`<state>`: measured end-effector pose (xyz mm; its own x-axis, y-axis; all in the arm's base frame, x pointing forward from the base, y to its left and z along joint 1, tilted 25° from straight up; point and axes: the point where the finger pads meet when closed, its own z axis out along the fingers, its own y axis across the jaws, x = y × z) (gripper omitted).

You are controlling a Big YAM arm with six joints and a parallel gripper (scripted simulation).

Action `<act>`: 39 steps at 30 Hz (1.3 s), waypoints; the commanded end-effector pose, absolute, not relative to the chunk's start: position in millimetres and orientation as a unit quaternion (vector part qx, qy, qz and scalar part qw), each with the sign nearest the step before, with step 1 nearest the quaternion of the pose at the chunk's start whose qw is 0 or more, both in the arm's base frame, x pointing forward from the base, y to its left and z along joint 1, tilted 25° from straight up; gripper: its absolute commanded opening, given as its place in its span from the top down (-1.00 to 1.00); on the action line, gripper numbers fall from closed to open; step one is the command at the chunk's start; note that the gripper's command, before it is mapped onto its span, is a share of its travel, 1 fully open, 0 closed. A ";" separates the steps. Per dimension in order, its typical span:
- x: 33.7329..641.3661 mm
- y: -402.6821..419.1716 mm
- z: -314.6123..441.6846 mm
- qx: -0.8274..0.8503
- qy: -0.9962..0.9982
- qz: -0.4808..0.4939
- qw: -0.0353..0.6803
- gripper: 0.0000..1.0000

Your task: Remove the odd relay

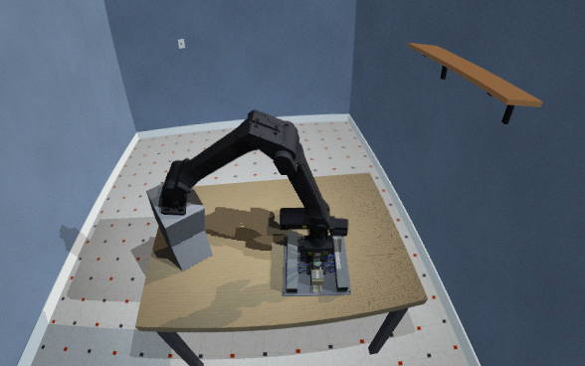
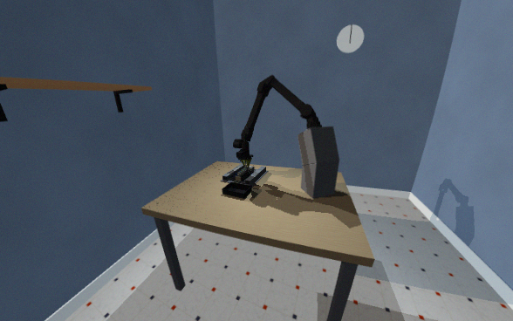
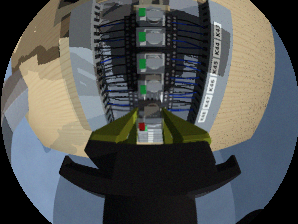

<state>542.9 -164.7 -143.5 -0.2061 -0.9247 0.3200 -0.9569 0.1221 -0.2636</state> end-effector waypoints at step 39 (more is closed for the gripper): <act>558.7 -155.1 -116.3 0.628 -0.745 0.226 0.022 1.00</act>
